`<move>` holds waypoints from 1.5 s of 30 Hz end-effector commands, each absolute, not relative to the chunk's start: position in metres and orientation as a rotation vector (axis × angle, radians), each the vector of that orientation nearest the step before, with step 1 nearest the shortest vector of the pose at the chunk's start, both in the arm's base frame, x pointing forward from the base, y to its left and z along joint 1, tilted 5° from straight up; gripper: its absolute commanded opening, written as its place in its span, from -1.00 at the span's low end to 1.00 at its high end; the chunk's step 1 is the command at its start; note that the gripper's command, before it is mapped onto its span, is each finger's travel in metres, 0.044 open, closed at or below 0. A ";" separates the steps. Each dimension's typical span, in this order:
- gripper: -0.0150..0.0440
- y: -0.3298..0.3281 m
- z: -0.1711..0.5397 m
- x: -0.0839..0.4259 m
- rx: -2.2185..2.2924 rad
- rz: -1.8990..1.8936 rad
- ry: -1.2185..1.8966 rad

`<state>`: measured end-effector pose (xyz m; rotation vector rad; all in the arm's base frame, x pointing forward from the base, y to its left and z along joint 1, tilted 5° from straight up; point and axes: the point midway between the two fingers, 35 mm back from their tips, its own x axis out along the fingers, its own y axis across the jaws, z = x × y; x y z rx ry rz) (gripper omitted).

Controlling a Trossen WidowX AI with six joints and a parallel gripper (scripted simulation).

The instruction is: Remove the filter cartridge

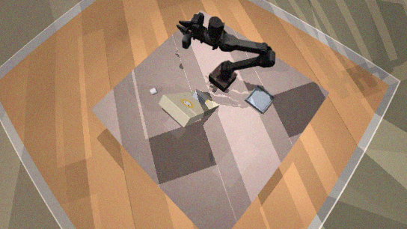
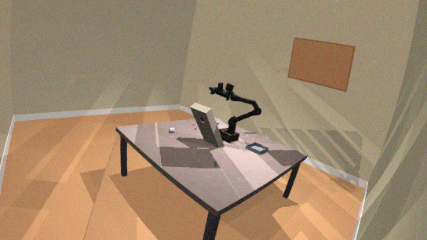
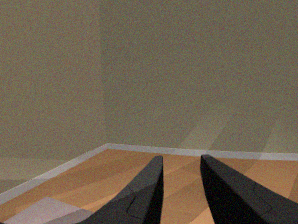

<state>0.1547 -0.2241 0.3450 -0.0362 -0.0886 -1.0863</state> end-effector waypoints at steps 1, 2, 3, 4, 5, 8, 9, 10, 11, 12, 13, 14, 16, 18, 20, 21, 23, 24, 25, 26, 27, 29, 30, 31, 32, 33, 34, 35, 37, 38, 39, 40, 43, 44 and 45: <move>-0.14 -0.190 0.326 0.209 0.016 -0.818 0.046; -0.14 -0.179 0.320 0.221 0.027 -0.751 0.082; -0.14 -0.167 0.315 0.232 0.037 -0.684 0.118; -0.14 -0.155 0.309 0.242 0.046 -0.618 0.154; -0.14 -0.141 0.303 0.251 0.054 -0.551 0.191; -0.14 -0.098 0.286 0.272 0.075 -0.352 0.301; -0.14 -0.083 0.280 0.277 0.080 -0.287 0.339; -0.14 -0.067 0.275 0.281 0.085 -0.221 0.376; -0.14 -0.051 0.269 0.283 0.088 -0.156 0.414; -0.14 -0.035 0.264 0.285 0.091 -0.091 0.453; -0.14 -0.019 0.259 0.285 0.093 -0.027 0.492; -0.14 -0.002 0.254 0.284 0.094 0.037 0.531; -0.14 0.026 0.245 0.279 0.094 0.151 0.603; -0.14 0.037 0.243 0.276 0.093 0.192 0.630; -0.14 0.037 0.243 0.276 0.093 0.192 0.630; -0.14 0.037 0.243 0.276 0.093 0.192 0.630; -0.14 0.037 0.243 0.276 0.093 0.192 0.630; -0.14 0.037 0.243 0.276 0.093 0.192 0.630; -0.14 0.037 0.243 0.276 0.093 0.192 0.630; -0.14 0.037 0.243 0.276 0.093 0.192 0.630; -0.14 0.037 0.243 0.276 0.093 0.192 0.630; -0.14 0.037 0.242 0.277 0.093 0.192 0.630; -0.14 0.037 0.242 0.277 0.093 0.192 0.629; -0.14 0.037 0.242 0.278 0.093 0.192 0.629; -0.14 0.037 0.241 0.280 0.093 0.192 0.629; -0.14 0.037 0.240 0.281 0.093 0.192 0.629; -0.14 0.038 0.239 0.282 0.093 0.192 0.629; -0.14 0.038 0.238 0.284 0.093 0.192 0.629; -0.14 0.039 0.237 0.286 0.093 0.192 0.629; -0.14 0.039 0.236 0.288 0.093 0.192 0.629; -0.14 0.039 0.235 0.289 0.093 0.192 0.629; -0.14 0.040 0.234 0.290 0.094 0.192 0.629; -0.14 0.040 0.232 0.294 0.094 0.192 0.628; -0.14 0.041 0.231 0.296 0.094 0.192 0.628; -0.14 0.041 0.230 0.297 0.094 0.192 0.628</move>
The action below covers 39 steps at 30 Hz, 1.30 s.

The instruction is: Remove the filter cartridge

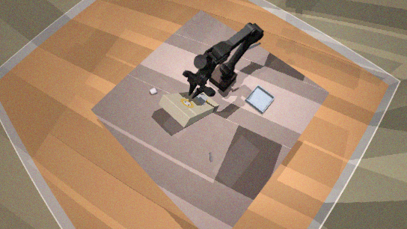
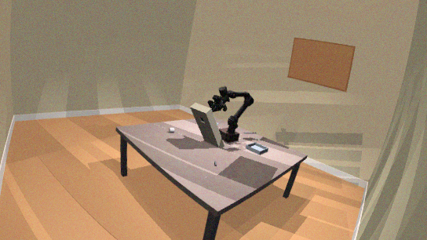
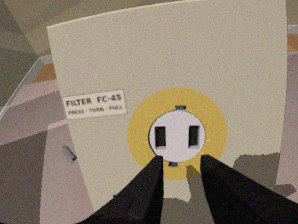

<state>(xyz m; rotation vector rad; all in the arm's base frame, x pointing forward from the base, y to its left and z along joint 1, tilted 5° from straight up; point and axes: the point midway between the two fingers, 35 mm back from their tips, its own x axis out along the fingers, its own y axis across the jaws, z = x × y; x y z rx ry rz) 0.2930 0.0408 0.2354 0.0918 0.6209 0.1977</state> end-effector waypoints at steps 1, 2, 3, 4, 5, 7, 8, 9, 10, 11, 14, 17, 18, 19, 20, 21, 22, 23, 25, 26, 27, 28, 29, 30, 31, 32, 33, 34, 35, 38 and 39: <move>-0.14 0.041 0.229 0.298 0.094 0.192 0.628; -0.14 0.042 0.228 0.300 0.094 0.192 0.628; -0.14 0.042 0.227 0.301 0.094 0.192 0.628; -0.14 0.042 0.226 0.302 0.094 0.192 0.628; -0.14 0.043 0.225 0.303 0.094 0.192 0.628; -0.14 0.044 0.223 0.306 0.094 0.192 0.627; -0.14 0.044 0.222 0.307 0.094 0.192 0.627; -0.14 0.044 0.221 0.308 0.094 0.192 0.627; -0.14 0.045 0.220 0.310 0.094 0.192 0.627; -0.14 0.045 0.219 0.311 0.094 0.192 0.627; -0.14 0.046 0.217 0.314 0.094 0.192 0.627; -0.14 0.047 0.214 0.318 0.094 0.192 0.626; -0.14 0.048 0.213 0.319 0.094 0.192 0.626; -0.14 0.048 0.212 0.320 0.094 0.192 0.626; -0.14 0.048 0.211 0.321 0.094 0.192 0.626; -0.14 0.048 0.211 0.321 0.094 0.192 0.626; -0.14 0.048 0.211 0.321 0.094 0.192 0.626; -0.14 0.048 0.211 0.320 0.094 0.192 0.626; -0.14 0.048 0.210 0.320 0.094 0.192 0.626; -0.14 0.047 0.210 0.320 0.094 0.192 0.626; -0.14 0.047 0.210 0.320 0.094 0.192 0.626; -0.14 0.047 0.210 0.320 0.094 0.192 0.626; -0.14 0.047 0.209 0.320 0.094 0.192 0.626; -0.14 0.047 0.209 0.320 0.094 0.192 0.626; -0.14 0.047 0.209 0.320 0.094 0.192 0.626; -0.14 0.047 0.209 0.320 0.094 0.192 0.626; -0.14 0.047 0.209 0.320 0.094 0.192 0.626; -0.14 0.047 0.210 0.320 0.094 0.192 0.626; -0.14 0.047 0.210 0.320 0.094 0.192 0.626; -0.14 0.047 0.210 0.320 0.094 0.192 0.626; -0.14 0.047 0.210 0.320 0.094 0.192 0.626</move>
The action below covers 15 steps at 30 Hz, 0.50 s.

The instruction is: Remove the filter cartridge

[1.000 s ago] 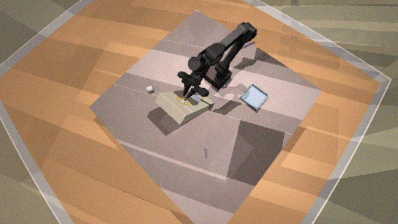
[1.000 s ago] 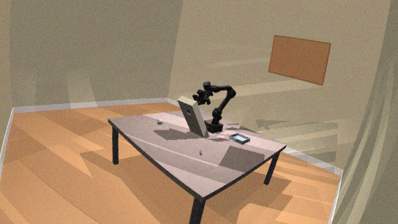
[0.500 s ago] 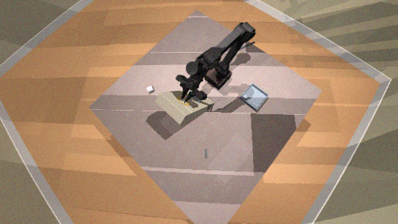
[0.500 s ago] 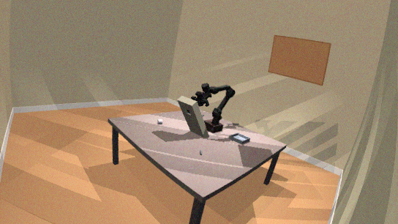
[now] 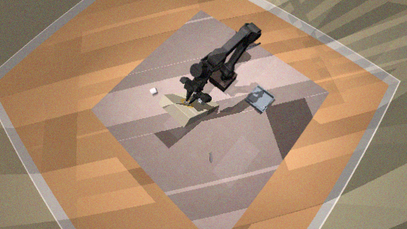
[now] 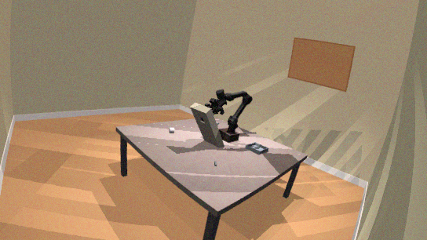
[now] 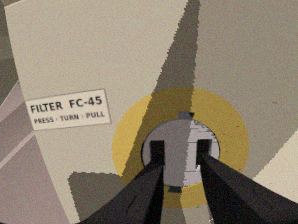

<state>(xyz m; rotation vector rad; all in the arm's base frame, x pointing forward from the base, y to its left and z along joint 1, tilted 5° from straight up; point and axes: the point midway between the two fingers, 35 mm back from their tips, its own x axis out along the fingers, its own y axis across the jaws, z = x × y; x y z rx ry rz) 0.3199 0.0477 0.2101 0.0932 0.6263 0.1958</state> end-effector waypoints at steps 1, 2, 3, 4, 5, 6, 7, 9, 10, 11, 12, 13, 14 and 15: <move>-0.14 0.047 0.210 0.320 0.094 0.192 0.626; -0.14 0.047 0.210 0.321 0.094 0.192 0.626; -0.14 0.047 0.211 0.321 0.094 0.192 0.626; -0.14 0.047 0.211 0.321 0.094 0.192 0.626; -0.14 0.047 0.211 0.321 0.094 0.192 0.626; -0.14 0.047 0.211 0.321 0.094 0.192 0.626; -0.14 0.047 0.211 0.321 0.094 0.192 0.626; -0.14 0.048 0.212 0.321 0.094 0.192 0.626; -0.14 0.048 0.212 0.321 0.094 0.192 0.626; -0.14 0.048 0.212 0.322 0.094 0.192 0.626; -0.14 0.048 0.212 0.322 0.094 0.192 0.626; -0.14 0.048 0.212 0.322 0.094 0.192 0.626; -0.14 0.048 0.212 0.322 0.094 0.192 0.626; -0.14 0.048 0.212 0.322 0.094 0.192 0.626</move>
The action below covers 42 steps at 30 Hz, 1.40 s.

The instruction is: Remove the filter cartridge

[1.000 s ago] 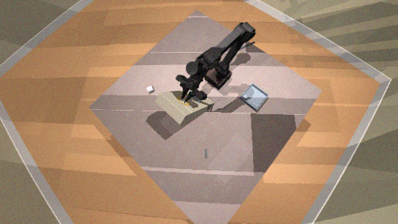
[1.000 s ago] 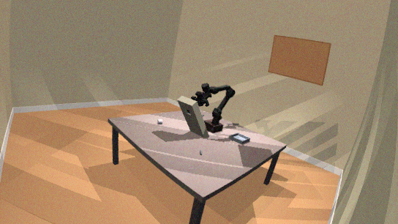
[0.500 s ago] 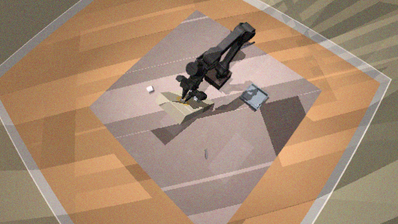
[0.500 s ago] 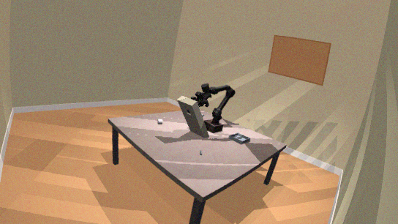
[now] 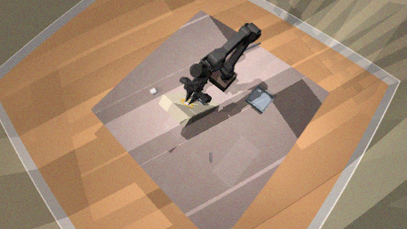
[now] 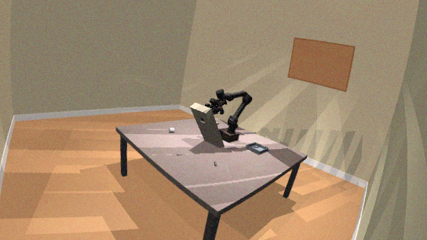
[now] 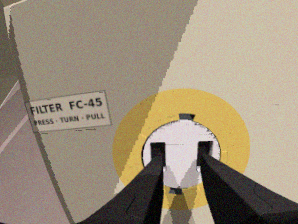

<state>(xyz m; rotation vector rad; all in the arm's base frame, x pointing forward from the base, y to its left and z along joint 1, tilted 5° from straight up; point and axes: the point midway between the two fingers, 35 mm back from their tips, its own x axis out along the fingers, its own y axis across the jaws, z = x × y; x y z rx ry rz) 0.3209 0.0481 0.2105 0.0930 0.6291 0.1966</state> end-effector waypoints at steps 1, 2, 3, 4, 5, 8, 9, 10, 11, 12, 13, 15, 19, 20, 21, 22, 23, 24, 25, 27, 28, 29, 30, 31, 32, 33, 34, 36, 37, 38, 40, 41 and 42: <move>-0.14 0.048 0.212 0.322 0.094 0.192 0.626; -0.14 0.048 0.213 0.322 0.094 0.192 0.626; -0.14 0.048 0.213 0.322 0.094 0.192 0.626; -0.14 0.048 0.213 0.322 0.094 0.192 0.626; -0.14 0.048 0.213 0.322 0.094 0.192 0.626; -0.14 0.048 0.212 0.323 0.094 0.192 0.626; -0.14 0.048 0.212 0.324 0.094 0.192 0.626; -0.14 0.048 0.211 0.324 0.094 0.192 0.626; -0.14 0.048 0.211 0.324 0.094 0.192 0.626; -0.14 0.048 0.211 0.324 0.094 0.192 0.626; -0.14 0.048 0.211 0.324 0.094 0.192 0.626; -0.14 0.048 0.210 0.324 0.094 0.192 0.626; -0.14 0.048 0.210 0.324 0.094 0.192 0.626; -0.14 0.048 0.210 0.324 0.094 0.192 0.626; -0.14 0.048 0.210 0.324 0.094 0.192 0.626; -0.14 0.048 0.210 0.324 0.094 0.192 0.626; -0.14 0.048 0.210 0.324 0.094 0.192 0.626; -0.14 0.048 0.209 0.323 0.094 0.192 0.626; -0.14 0.048 0.209 0.323 0.094 0.192 0.626; -0.14 0.048 0.209 0.323 0.094 0.192 0.626; -0.14 0.048 0.209 0.323 0.094 0.192 0.626; -0.14 0.048 0.209 0.323 0.094 0.192 0.626; -0.14 0.048 0.209 0.323 0.094 0.192 0.626; -0.14 0.048 0.209 0.323 0.094 0.192 0.626; -0.14 0.048 0.209 0.323 0.094 0.192 0.626; -0.14 0.048 0.209 0.323 0.094 0.192 0.626; -0.14 0.048 0.208 0.324 0.094 0.192 0.626; -0.14 0.048 0.208 0.325 0.094 0.192 0.626; -0.14 0.048 0.207 0.326 0.094 0.192 0.626; -0.14 0.048 0.207 0.326 0.094 0.192 0.626; -0.14 0.048 0.207 0.326 0.094 0.192 0.626; -0.14 0.048 0.207 0.326 0.094 0.192 0.626; -0.14 0.049 0.207 0.326 0.094 0.192 0.626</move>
